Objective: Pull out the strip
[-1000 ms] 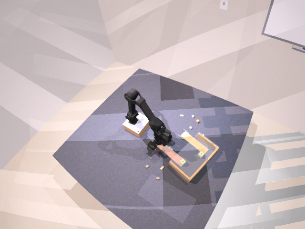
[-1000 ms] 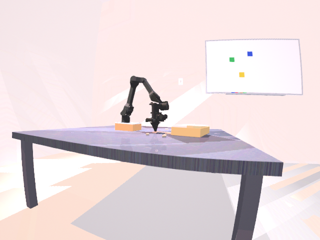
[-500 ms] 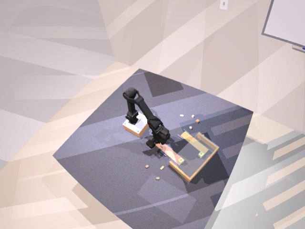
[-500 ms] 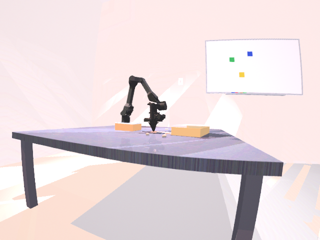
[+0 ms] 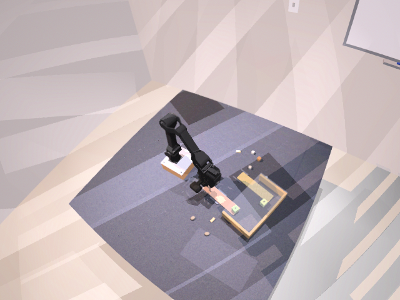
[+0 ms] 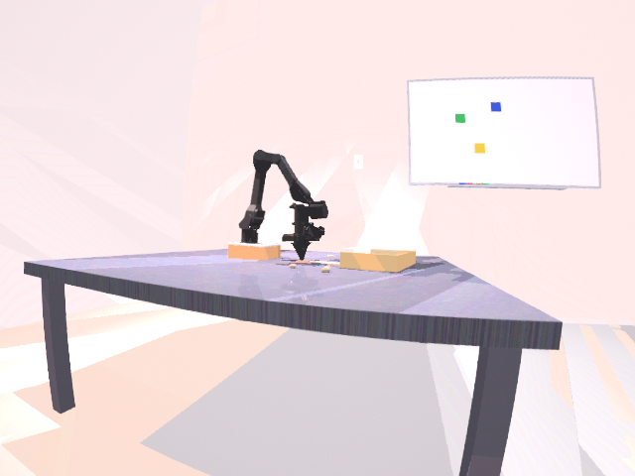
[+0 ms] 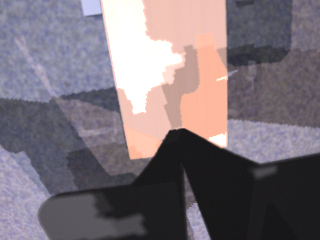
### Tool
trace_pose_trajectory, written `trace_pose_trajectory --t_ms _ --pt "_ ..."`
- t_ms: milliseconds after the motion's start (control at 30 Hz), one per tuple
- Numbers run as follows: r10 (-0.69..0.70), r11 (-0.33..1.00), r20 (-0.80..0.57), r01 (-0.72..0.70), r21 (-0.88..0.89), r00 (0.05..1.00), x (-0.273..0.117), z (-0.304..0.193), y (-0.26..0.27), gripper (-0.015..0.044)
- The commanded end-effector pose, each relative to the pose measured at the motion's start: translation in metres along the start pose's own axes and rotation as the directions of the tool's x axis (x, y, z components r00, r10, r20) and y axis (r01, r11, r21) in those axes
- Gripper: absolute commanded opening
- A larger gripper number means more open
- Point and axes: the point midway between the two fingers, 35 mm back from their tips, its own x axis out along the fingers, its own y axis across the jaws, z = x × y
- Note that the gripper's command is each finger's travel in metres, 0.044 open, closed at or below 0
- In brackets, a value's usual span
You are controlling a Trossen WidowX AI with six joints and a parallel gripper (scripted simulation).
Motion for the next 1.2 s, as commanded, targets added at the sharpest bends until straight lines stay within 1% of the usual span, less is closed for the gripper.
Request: trace_pose_trajectory --t_ms 0,1167 --pt "-0.001 1.000 -0.042 0.001 0.004 0.999 0.007 -0.017 0.000 0.0000" --pt "-0.001 1.000 -0.044 0.001 0.004 0.999 0.006 -0.047 0.001 0.0000"
